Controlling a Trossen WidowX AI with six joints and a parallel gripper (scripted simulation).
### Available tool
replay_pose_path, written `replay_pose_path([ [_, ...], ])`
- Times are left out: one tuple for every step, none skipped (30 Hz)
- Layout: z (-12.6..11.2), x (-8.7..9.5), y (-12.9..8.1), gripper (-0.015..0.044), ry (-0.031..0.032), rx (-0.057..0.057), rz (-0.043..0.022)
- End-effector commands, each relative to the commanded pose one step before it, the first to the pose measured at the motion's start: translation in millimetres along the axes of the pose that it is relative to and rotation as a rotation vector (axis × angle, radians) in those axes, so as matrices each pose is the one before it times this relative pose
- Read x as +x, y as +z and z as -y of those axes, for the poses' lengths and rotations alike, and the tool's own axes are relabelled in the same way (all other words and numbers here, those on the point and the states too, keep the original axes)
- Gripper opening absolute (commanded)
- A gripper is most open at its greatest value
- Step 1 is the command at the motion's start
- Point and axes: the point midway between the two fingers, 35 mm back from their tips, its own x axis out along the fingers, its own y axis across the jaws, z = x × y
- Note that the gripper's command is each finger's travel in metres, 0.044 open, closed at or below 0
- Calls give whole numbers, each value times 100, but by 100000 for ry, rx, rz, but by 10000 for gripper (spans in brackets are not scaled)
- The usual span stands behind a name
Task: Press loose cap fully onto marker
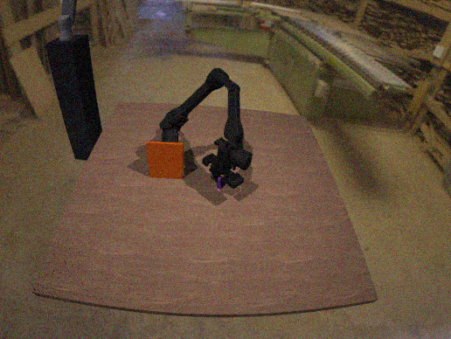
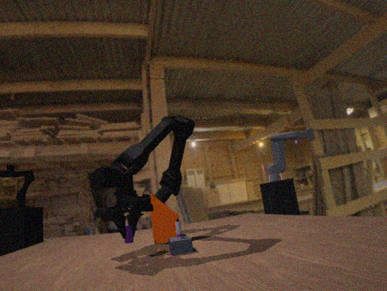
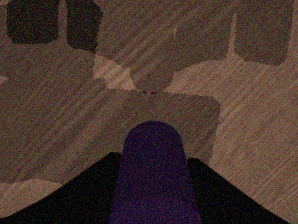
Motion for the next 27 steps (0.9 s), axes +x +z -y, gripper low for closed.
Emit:
replay_pose_path([
  [92,-1215,40,0,-338,-705,-225],
  [-5,-53,-2,0,5,-2,3],
  [-17,-25,41,0,-6,3,-4],
  [-52,-74,122,0,-17,8,-12],
  [-88,-123,203,0,-28,12,-20],
  [-110,-149,247,0,-32,14,-23],
  [-113,-148,246,0,-31,14,-22],
  [-117,-146,245,0,-30,13,-21],
  [-120,-145,244,0,-28,13,-19],
  [-123,-143,244,0,-27,12,-18],
  [-126,-142,243,0,-25,12,-17],
  [-130,-140,241,0,-24,11,-16],
  [-132,-138,237,0,-23,26,-35],
  [-135,-136,236,0,-22,25,-33],
  [-138,-135,235,0,-20,25,-32],
  [-142,-134,233,0,-19,24,-31],
  [-145,-132,232,0,-18,24,-30],
  [-148,-131,231,0,-16,23,-28],
  [-151,-130,229,0,-15,23,-27],
  [-154,-128,228,0,-14,22,-26],
  [-157,-127,226,0,-12,22,-25],
  [-160,-126,225,0,-11,22,-24],
  [-164,-126,227,0,-8,2,3],
  [-167,-125,226,0,-6,1,4],
  [-170,-123,224,0,-4,1,5],
  [-172,-122,222,0,-3,1,6],
  [-175,-120,221,0,-1,0,7],
])
